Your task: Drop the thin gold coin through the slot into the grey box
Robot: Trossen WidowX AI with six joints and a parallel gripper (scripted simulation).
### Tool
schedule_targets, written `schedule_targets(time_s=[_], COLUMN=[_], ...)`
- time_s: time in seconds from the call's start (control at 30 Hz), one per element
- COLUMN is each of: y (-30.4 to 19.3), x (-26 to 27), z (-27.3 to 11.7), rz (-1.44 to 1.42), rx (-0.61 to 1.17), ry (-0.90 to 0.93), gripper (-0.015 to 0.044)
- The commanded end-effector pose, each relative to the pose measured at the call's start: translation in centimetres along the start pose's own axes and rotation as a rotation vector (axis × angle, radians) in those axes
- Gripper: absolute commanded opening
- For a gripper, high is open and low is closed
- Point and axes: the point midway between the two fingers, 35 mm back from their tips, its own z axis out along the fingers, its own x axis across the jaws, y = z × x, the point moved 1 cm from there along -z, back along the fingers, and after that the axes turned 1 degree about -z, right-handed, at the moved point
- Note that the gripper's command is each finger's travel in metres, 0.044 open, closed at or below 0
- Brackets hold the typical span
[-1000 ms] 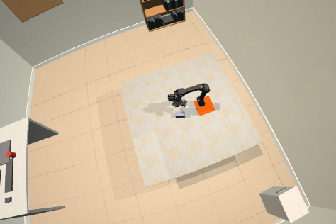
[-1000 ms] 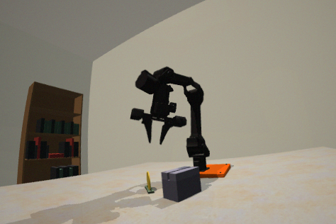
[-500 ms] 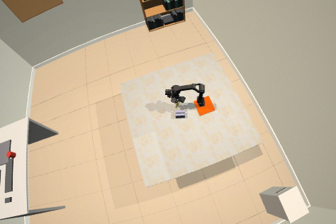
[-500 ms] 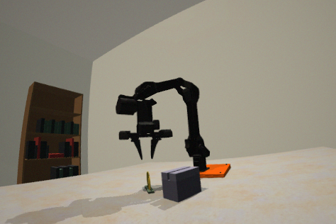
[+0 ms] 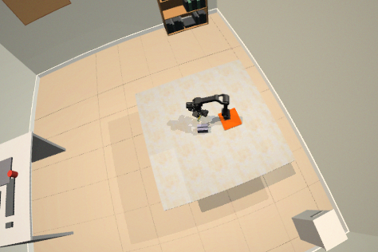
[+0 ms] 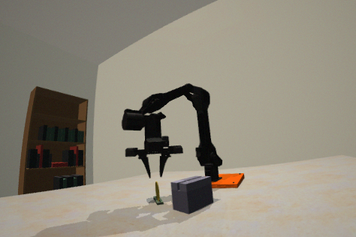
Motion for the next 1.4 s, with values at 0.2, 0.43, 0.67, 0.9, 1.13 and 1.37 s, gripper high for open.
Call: schedule_targets(time_s=[0.2, 0.43, 0.67, 0.9, 1.13, 1.37], y=[0.1, 0.1, 0.1, 0.1, 0.1, 0.1], x=[0.1, 0.0, 0.1, 0.1, 0.2, 0.3], z=[1.8, 2.9, 4.1, 5.2, 6.3, 6.8], rz=[-0.002, -0.002, -0.002, -0.002, -0.002, -0.002], rx=[-0.003, -0.003, -0.003, -0.003, -0.003, -0.003], ry=[0.011, 0.011, 0.011, 0.012, 0.012, 0.012], gripper=[0.0161, 0.0161, 0.0161, 0.0161, 0.0161, 0.0108])
